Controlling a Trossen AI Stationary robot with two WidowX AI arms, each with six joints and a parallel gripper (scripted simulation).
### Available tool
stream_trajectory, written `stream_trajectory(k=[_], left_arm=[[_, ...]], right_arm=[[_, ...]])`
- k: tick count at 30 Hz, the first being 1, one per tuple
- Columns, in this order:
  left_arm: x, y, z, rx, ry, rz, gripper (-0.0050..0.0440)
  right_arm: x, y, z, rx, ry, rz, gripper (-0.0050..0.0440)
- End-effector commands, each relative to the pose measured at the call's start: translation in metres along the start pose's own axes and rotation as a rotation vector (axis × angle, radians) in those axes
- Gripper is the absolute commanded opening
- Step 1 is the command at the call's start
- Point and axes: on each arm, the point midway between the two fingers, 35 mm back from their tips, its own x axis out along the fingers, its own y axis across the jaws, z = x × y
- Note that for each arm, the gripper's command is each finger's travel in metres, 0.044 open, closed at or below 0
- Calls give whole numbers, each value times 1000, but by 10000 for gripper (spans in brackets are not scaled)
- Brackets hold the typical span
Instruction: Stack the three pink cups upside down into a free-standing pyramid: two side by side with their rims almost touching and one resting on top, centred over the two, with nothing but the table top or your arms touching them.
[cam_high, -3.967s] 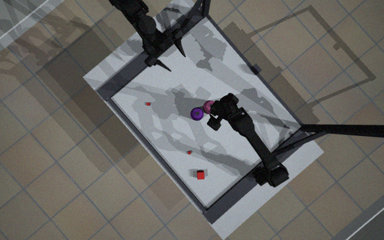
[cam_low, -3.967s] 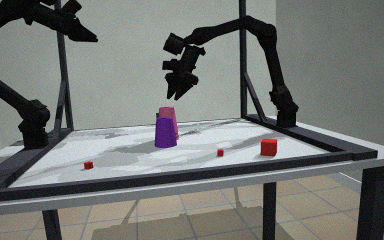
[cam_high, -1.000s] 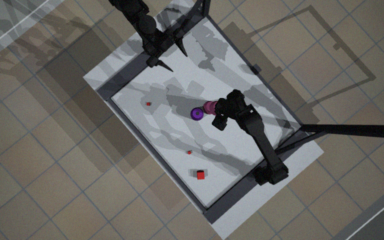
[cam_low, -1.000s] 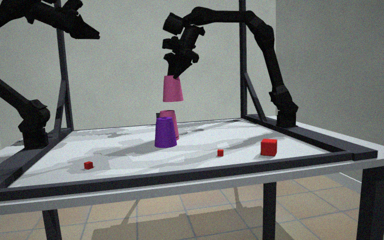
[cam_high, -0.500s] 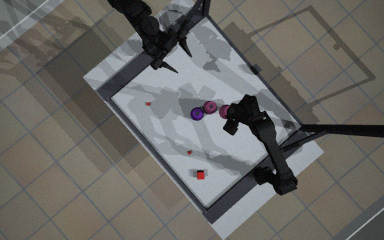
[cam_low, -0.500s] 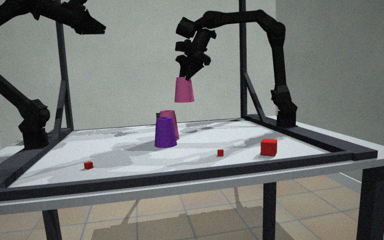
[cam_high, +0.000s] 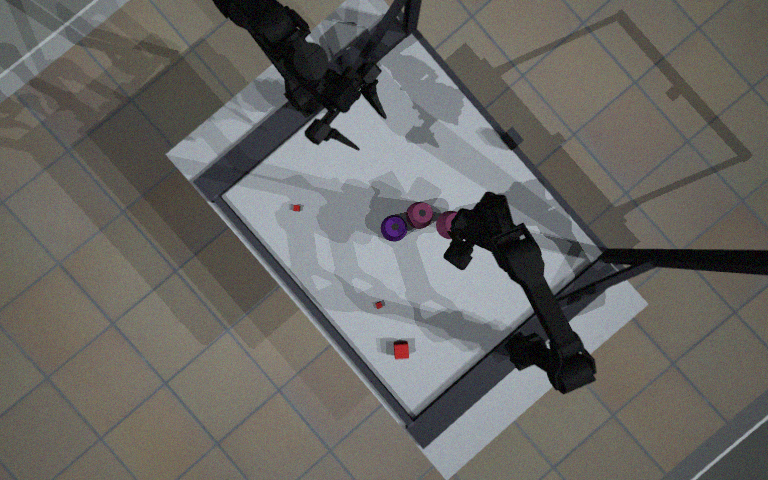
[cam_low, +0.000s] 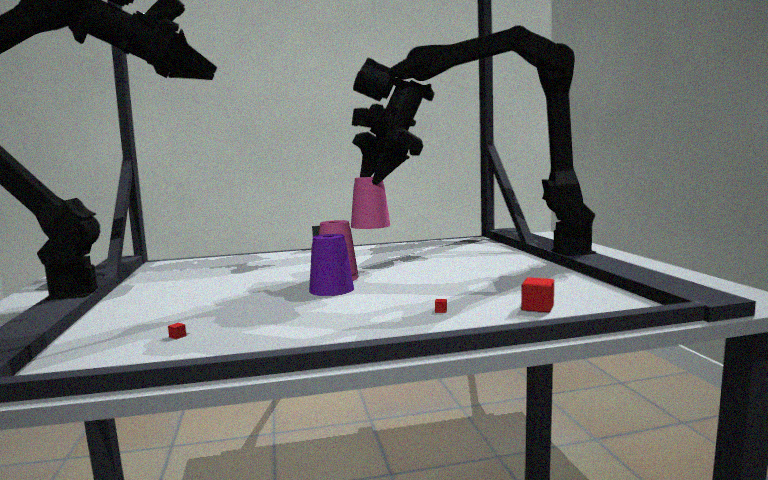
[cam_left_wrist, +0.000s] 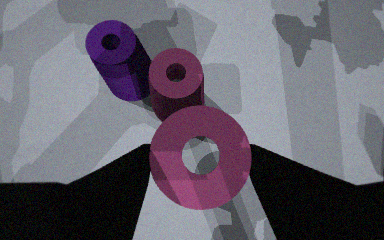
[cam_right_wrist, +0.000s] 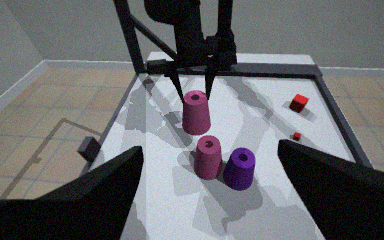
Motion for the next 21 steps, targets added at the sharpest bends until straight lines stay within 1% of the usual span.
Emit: stream_trajectory(k=[1, 4, 6, 11, 18, 21], left_arm=[[25, 0, -13, -4, -9, -2, 225], [45, 0, -25, -4, -7, -1, 225], [45, 0, -25, -4, -7, -1, 225], [65, 1, -36, -2, -7, -1, 225], [75, 1, -42, -2, -7, -1, 225], [76, 1, -43, -2, -7, -1, 225]], right_arm=[[2, 1, -9, 9, 24, -1, 400], [6, 1, -17, 13, 47, -2, 400], [6, 1, -17, 13, 47, -2, 400], [12, 1, -28, 17, 70, -3, 400], [20, 1, -37, 25, 83, -7, 400], [20, 0, -38, 27, 84, -9, 400]])
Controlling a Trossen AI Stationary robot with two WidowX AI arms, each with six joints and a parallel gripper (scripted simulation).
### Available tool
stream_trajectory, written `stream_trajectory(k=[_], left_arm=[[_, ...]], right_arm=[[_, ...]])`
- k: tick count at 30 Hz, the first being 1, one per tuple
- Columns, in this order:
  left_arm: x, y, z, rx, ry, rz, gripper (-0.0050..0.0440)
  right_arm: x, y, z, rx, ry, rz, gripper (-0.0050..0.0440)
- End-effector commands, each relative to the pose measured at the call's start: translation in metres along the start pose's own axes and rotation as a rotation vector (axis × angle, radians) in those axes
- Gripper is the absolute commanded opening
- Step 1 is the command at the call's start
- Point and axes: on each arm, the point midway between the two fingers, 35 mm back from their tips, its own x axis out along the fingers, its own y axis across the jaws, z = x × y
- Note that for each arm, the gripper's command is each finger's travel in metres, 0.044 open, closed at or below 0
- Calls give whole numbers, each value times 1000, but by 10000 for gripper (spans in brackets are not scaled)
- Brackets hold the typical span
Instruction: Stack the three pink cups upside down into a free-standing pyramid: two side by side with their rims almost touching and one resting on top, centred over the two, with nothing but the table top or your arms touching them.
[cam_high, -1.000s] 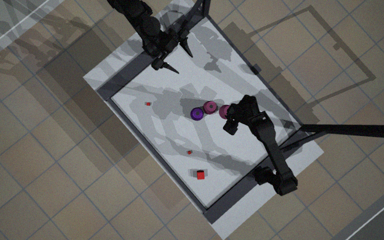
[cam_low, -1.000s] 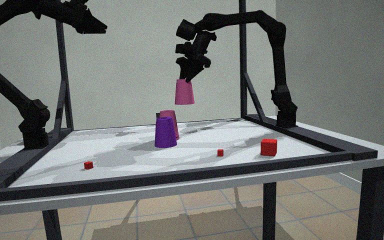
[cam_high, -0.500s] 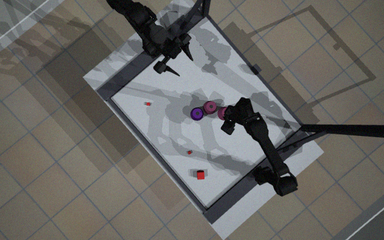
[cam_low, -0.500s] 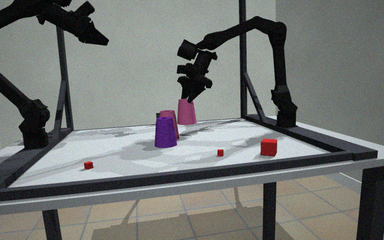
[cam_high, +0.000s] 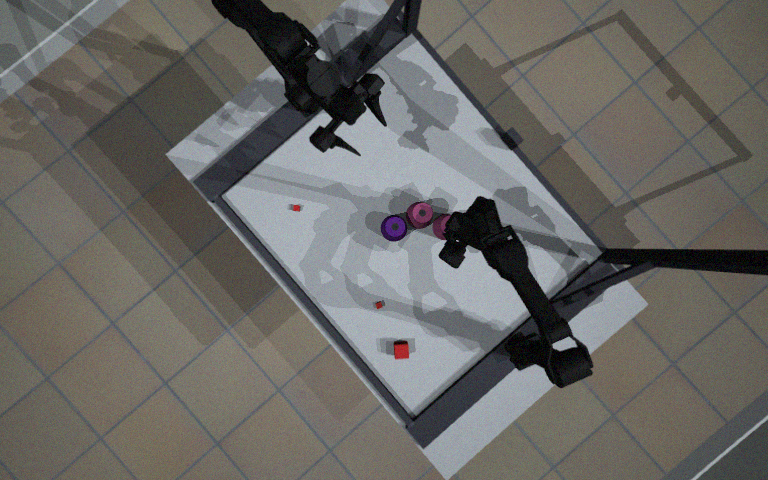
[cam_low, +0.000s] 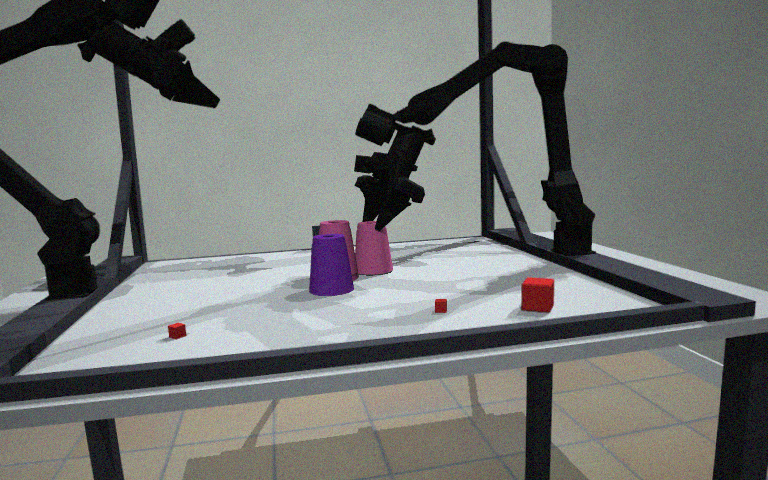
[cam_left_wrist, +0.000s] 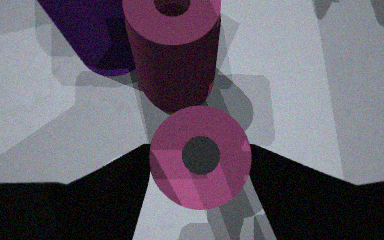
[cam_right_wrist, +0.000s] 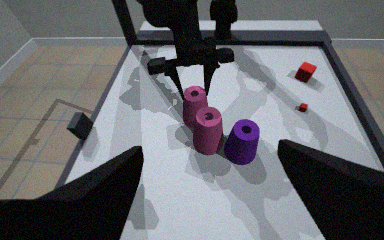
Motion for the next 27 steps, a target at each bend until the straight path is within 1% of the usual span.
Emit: stream_trajectory(k=[1, 3, 10, 15, 17, 19, 22, 27], left_arm=[[1, 0, 1, -4, -12, -4, 225], [-3, 0, 3, -7, -23, -10, 225], [-5, -1, 7, -11, -31, -15, 225], [-5, -1, 7, -11, -31, -15, 345], [-14, -3, 11, -17, -47, -22, 393], [-14, -3, 11, -17, -47, -22, 393], [-29, -3, 13, -19, -52, -24, 400], [-67, -2, 11, -19, -51, -25, 400]], right_arm=[[-4, 1, 2, 5, -23, -1, 400], [-5, 1, 3, 5, -27, 0, 400], [-5, 1, 5, 1, -28, 1, 400], [-5, 1, 5, 1, -28, 1, 400], [-5, 1, 5, 1, -28, 1, 400], [-5, 1, 5, 1, -28, 1, 400], [-5, 1, 5, 1, -28, 1, 400], [-5, 1, 5, 1, -28, 1, 400]])
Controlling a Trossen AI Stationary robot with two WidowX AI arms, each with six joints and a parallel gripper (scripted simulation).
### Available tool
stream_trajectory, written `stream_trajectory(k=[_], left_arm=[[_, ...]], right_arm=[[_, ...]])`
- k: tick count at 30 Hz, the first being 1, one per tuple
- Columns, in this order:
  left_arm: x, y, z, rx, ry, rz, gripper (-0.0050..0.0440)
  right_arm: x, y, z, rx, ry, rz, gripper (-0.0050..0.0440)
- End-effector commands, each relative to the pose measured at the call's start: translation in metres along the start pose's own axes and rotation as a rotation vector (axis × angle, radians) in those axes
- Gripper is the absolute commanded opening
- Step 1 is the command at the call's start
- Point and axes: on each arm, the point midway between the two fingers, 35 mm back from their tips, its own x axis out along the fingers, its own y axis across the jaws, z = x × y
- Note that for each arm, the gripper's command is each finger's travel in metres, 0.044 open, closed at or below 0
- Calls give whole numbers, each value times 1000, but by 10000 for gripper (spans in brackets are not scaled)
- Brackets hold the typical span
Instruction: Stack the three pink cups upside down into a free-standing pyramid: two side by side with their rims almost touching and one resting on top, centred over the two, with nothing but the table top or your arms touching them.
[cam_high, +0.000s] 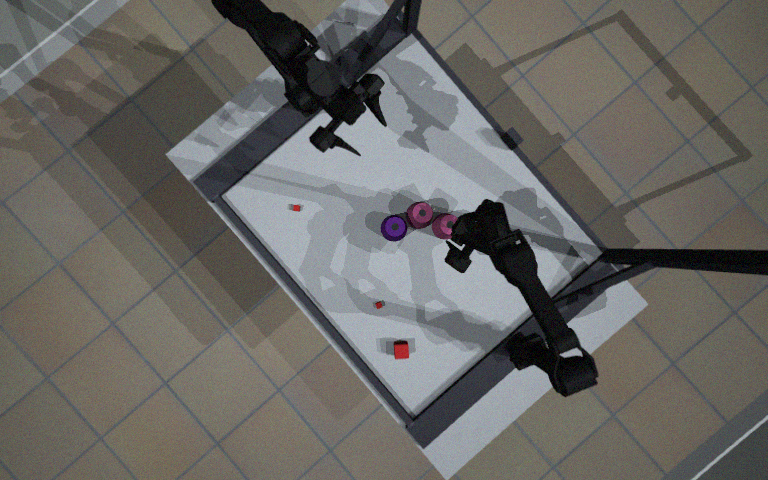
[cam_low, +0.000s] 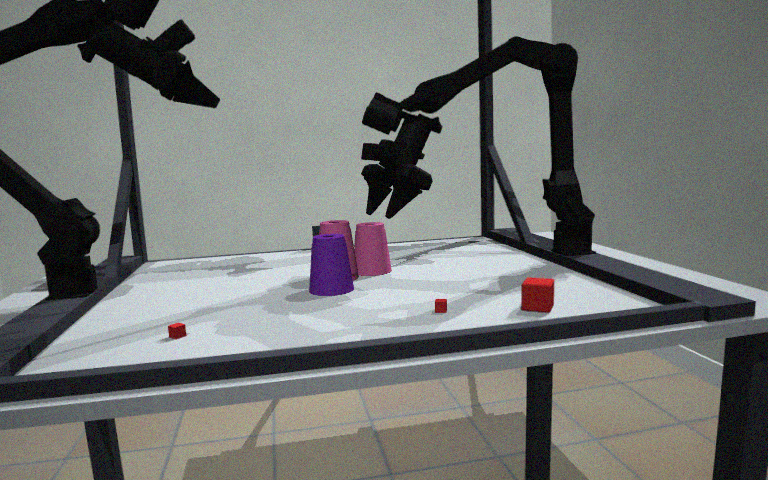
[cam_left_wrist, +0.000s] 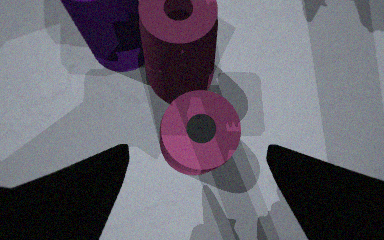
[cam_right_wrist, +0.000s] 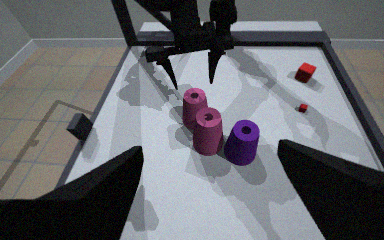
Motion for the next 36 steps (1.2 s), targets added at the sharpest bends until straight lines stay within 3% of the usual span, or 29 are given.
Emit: stream_trajectory(k=[1, 9, 24, 30, 31, 36], left_arm=[[-44, -4, 13, -16, -51, -29, 400], [-34, -2, 20, 27, -10, -34, 400], [-13, 13, 96, 283, 125, -145, 400], [-11, 15, 103, 305, 137, -155, 400], [-11, 15, 103, 305, 137, -155, 376], [16, 20, 95, 341, 150, -168, 372]], right_arm=[[-5, 1, 5, 0, -24, 2, 400], [-5, 1, 5, 0, -24, 2, 400], [-5, 1, 5, 0, -24, 2, 400], [-5, 1, 5, 0, -24, 2, 400], [-5, 1, 5, 0, -24, 2, 400], [-5, 1, 5, 0, -24, 2, 400]])
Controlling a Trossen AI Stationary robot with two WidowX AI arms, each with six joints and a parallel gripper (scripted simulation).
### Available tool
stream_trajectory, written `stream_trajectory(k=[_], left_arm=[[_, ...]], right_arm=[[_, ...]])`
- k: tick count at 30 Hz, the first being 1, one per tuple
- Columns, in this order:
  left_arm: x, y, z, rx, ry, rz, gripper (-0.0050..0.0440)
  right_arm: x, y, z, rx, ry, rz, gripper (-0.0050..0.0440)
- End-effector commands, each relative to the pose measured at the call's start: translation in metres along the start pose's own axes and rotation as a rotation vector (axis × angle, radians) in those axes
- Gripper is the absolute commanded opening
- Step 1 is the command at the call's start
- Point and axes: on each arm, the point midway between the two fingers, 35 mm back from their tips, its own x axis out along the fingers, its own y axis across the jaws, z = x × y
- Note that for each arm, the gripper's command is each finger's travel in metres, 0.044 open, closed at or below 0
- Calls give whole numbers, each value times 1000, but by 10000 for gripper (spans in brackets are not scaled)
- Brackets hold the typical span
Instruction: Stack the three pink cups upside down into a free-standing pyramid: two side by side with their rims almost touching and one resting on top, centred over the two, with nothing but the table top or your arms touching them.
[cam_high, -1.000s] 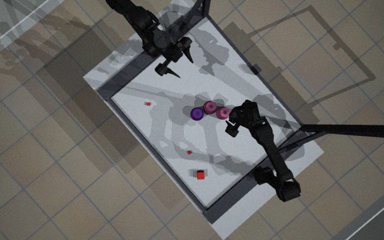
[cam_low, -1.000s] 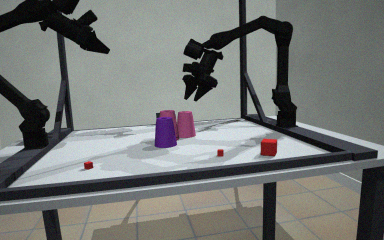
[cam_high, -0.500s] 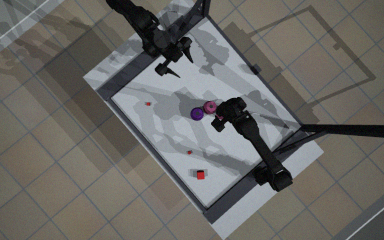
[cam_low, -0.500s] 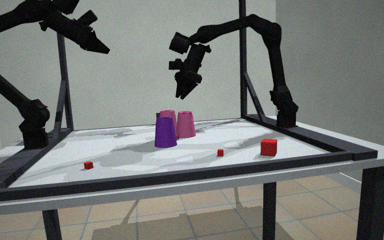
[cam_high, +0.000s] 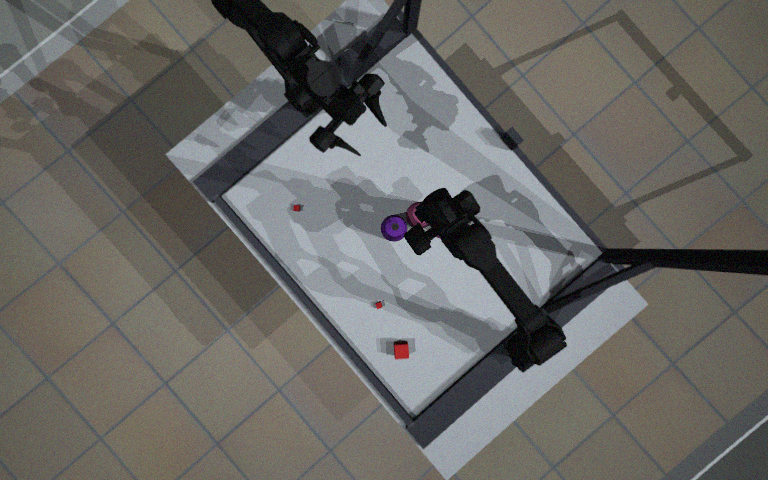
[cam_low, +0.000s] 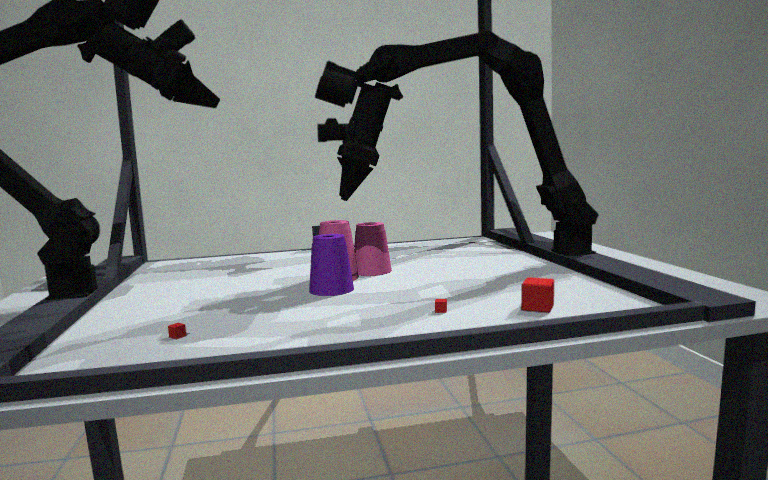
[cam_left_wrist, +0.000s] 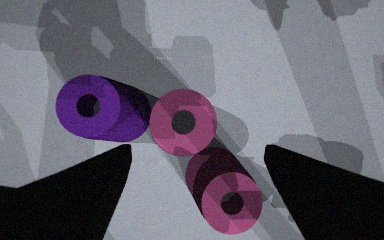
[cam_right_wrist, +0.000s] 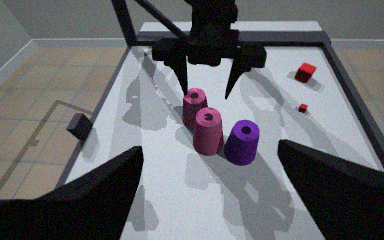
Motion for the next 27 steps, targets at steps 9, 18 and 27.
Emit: stream_trajectory(k=[9, 18, 27], left_arm=[[47, 9, 0, 44, 5, -15, 372], [52, 8, 6, 42, -12, -12, 372], [46, 9, 6, 40, -21, -11, 249]], right_arm=[[-5, 1, 5, 0, -24, 2, 400], [-5, 1, 5, 0, -24, 2, 400], [-5, 1, 5, 0, -24, 2, 400]])
